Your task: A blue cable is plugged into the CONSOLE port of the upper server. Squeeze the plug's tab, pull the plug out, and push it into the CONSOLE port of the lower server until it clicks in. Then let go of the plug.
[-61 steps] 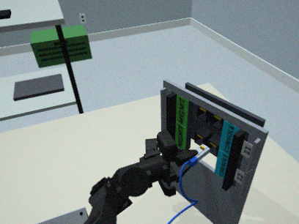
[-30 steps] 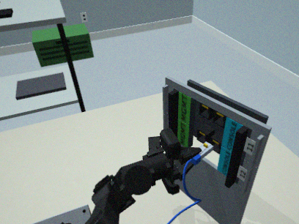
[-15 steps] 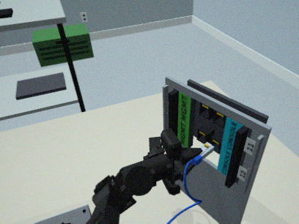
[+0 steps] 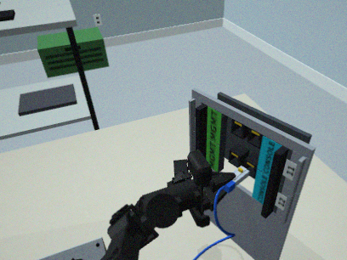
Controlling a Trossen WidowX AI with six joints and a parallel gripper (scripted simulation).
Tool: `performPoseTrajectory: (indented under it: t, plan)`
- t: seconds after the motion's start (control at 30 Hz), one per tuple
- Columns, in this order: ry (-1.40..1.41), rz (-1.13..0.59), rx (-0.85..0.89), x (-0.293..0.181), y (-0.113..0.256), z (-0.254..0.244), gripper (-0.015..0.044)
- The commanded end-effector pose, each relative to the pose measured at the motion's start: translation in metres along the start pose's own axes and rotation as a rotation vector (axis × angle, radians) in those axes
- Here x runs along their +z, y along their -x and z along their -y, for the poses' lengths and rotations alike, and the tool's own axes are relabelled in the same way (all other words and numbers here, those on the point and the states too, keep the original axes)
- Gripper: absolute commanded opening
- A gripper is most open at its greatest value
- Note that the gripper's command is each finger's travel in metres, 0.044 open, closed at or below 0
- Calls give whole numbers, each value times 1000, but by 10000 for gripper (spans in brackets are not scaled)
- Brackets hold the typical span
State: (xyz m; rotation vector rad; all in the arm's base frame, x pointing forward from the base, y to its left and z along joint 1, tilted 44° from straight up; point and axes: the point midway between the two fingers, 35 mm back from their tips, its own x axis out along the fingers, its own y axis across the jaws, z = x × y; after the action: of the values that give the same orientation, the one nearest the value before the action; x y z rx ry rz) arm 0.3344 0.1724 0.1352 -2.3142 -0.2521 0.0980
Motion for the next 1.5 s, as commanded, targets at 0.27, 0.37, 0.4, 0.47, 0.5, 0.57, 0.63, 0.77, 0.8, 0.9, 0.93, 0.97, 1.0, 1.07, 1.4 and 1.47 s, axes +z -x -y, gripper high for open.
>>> performPoseTrajectory:
  t: [0.27, 0.37, 0.4, 0.47, 0.5, 0.57, 0.63, 0.77, 0.8, 0.9, 0.93, 0.97, 1.0, 1.07, 1.4, 1.47]
  plan:
    - [0, 1, -13, -1, 0, 4, 0]
    - [0, 1, -13, -1, 0, 4, 0]
    - [0, 1, -13, -1, 0, 4, 0]
    - [0, 1, -13, -1, 0, 4, 0]
    - [0, 1, -13, -2, 0, 4, 0]
    - [-1, 1, -14, -3, -1, 4, 0]
    - [-1, 1, -14, -4, -1, 4, 0]
    - [-1, 1, -14, -4, -1, 4, 0]
    - [-1, 1, -14, -4, -1, 4, 0]
    - [-1, 1, -14, -4, -1, 4, 0]
    - [-1, 1, -14, -4, -1, 4, 0]
    - [-1, 1, -14, -4, -1, 4, 0]
    - [-1, 1, -14, -4, -1, 4, 0]
    - [-1, 1, -14, -4, -1, 4, 0]
    - [-1, 1, -16, -6, -2, 4, 0]
    - [-1, 1, -16, -6, -2, 4, 0]
